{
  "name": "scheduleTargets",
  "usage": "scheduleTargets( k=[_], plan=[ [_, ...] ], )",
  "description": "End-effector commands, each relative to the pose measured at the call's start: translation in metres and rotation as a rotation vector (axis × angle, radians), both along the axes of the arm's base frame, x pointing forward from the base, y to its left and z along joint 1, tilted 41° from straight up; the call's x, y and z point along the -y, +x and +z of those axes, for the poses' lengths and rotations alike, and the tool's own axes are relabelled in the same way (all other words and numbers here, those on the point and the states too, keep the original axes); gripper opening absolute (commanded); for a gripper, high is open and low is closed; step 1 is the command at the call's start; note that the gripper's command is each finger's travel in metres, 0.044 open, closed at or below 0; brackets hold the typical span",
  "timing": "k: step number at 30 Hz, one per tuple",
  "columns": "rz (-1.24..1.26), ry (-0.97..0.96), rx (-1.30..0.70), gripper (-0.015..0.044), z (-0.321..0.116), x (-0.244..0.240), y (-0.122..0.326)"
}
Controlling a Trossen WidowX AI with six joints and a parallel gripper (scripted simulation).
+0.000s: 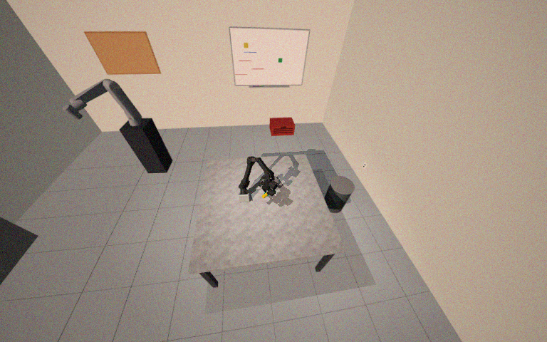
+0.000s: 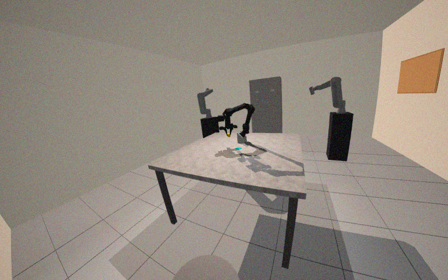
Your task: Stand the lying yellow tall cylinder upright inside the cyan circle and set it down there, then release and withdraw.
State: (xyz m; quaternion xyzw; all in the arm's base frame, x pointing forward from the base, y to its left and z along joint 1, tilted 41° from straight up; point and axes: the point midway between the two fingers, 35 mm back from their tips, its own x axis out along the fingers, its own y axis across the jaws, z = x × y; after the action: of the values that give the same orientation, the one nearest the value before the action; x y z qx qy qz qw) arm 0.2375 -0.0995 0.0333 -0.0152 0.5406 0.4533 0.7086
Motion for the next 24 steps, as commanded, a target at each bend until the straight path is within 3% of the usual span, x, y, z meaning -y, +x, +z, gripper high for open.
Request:
scheduleTargets(
  k=[1,24],
  plan=[
    [-0.091,0.006,-0.074,0.0105,0.008,-0.009,0.003],
    [-0.52,0.016,-0.424,0.0105,0.047,-0.049,0.009]
  ],
)
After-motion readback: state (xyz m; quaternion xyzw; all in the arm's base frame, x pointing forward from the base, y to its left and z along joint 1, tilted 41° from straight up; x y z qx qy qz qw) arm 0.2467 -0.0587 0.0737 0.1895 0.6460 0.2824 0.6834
